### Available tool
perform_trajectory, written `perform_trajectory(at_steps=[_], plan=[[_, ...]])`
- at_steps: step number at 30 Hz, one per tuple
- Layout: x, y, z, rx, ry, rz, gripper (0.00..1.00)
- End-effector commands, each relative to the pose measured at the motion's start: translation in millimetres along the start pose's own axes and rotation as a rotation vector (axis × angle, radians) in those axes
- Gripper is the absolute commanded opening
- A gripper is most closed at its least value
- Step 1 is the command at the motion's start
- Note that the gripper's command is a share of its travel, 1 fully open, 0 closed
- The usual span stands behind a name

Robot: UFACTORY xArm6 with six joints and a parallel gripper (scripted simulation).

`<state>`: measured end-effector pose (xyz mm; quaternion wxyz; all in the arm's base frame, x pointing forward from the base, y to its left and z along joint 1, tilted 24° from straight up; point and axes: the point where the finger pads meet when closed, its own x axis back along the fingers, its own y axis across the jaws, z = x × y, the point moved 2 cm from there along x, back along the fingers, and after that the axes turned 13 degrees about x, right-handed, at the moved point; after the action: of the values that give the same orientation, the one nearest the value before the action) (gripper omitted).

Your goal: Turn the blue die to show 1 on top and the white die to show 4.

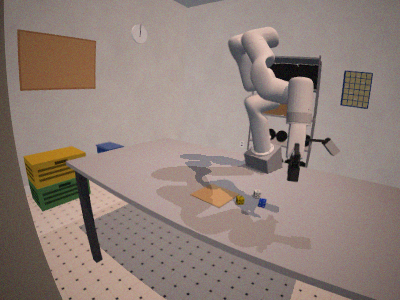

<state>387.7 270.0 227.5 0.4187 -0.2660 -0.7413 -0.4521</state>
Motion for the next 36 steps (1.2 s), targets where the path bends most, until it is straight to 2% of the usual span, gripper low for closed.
perform_trajectory(at_steps=[1, 4, 5, 7, 8, 12, 14, 16, 36], plan=[[4, -31, -59, -0.061, -0.011, 0.06, 1.0], [4, -31, -59, -0.061, -0.011, 0.06, 1.0], [4, -47, -80, -0.09, -0.016, 0.087, 1.0], [4, -47, -80, -0.09, -0.016, 0.087, 1.0], [4, -61, -95, -0.114, -0.018, 0.108, 1.0], [4, -61, -95, -0.114, -0.018, 0.108, 1.0], [4, -80, -115, -0.148, -0.02, 0.135, 1.0], [4, -89, -122, -0.162, -0.02, 0.146, 1.0], [4, -91, -123, -0.164, -0.019, 0.148, 1.0]])
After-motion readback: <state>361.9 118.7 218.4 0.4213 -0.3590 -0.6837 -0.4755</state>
